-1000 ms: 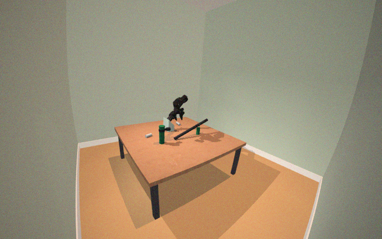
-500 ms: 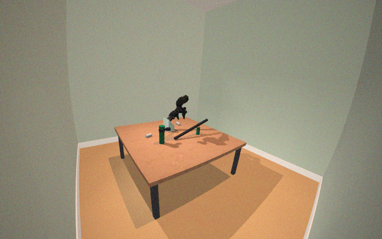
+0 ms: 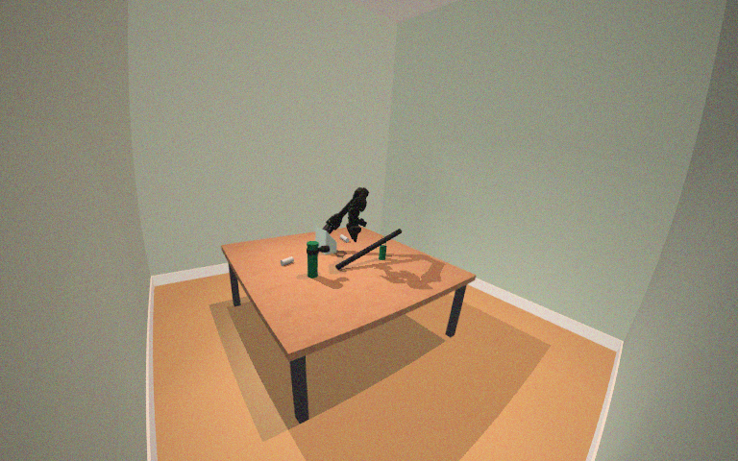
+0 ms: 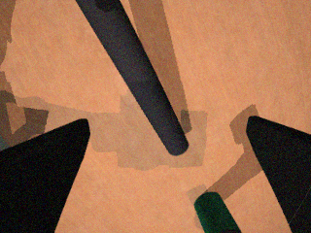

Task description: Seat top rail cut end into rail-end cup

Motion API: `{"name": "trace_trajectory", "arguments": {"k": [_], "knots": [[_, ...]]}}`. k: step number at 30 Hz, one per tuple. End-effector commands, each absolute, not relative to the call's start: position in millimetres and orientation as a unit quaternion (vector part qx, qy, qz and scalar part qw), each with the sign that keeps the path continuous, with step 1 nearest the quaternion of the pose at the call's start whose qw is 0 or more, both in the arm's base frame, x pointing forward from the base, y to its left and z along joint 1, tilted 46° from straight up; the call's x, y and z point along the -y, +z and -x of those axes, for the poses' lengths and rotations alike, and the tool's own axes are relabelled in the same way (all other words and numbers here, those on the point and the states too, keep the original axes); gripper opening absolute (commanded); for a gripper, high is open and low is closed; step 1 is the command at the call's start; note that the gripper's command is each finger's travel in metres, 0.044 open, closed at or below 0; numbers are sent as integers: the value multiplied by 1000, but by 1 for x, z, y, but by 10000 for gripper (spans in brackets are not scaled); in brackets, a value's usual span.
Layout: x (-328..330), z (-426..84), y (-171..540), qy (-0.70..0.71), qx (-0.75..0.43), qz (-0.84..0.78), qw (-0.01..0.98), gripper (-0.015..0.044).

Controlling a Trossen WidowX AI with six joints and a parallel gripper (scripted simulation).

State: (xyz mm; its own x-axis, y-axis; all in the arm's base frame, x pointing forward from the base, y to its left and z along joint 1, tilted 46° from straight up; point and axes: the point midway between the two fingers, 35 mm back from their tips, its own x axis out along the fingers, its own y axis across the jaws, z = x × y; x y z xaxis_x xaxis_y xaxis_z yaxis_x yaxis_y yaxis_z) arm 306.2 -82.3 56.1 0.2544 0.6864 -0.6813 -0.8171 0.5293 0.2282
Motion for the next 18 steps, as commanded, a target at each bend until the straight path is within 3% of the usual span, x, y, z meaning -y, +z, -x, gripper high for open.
{"name": "trace_trajectory", "arguments": {"k": [1, 18], "knots": [[52, -312, 39, 606, -290, 238, 702, 440], [27, -316, 15, 606, -289, 238, 702, 440]]}}
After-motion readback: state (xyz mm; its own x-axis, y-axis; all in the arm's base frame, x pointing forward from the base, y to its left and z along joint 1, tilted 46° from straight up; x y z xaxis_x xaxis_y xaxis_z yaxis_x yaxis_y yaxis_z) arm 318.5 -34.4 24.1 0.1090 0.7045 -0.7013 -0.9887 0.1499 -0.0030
